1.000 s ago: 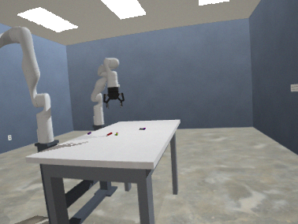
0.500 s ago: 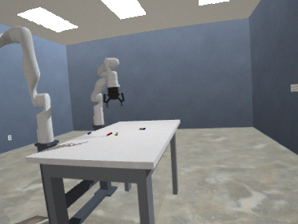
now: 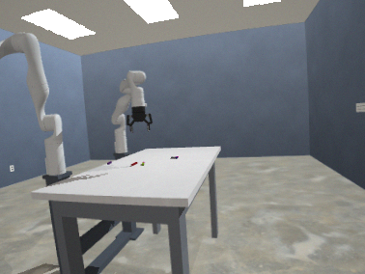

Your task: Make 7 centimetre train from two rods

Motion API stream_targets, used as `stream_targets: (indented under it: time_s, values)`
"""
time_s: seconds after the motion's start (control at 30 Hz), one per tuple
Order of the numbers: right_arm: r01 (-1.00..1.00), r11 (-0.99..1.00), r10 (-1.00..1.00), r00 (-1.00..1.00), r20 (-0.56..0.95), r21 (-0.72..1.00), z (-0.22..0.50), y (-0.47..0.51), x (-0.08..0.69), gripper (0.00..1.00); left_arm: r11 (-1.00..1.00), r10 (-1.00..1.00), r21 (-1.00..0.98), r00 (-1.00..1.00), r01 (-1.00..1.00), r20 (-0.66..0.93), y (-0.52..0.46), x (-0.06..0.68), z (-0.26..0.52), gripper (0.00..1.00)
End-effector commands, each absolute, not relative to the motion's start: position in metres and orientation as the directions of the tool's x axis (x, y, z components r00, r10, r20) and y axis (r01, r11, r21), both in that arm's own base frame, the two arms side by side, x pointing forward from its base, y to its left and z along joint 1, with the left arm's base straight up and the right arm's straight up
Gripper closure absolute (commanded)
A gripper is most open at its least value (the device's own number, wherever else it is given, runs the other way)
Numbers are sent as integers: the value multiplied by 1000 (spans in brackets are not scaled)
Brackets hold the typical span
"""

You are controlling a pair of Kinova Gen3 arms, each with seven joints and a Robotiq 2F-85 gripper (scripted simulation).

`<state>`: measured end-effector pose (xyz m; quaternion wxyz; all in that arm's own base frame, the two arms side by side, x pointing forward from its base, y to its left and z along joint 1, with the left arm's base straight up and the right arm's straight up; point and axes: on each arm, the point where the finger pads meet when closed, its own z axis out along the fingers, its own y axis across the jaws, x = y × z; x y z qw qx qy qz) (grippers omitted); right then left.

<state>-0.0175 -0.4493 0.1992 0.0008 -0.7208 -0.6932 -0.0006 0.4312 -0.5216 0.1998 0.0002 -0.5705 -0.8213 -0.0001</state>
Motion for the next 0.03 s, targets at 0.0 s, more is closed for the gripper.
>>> stream_targets:
  time_s: [0.0]
  values:
    - [999, -39, 999, 39, 0, 0, 200, -450, -18, 2, 349, 937, 1, -349, 937, -3, -522, 431, 202, 2]
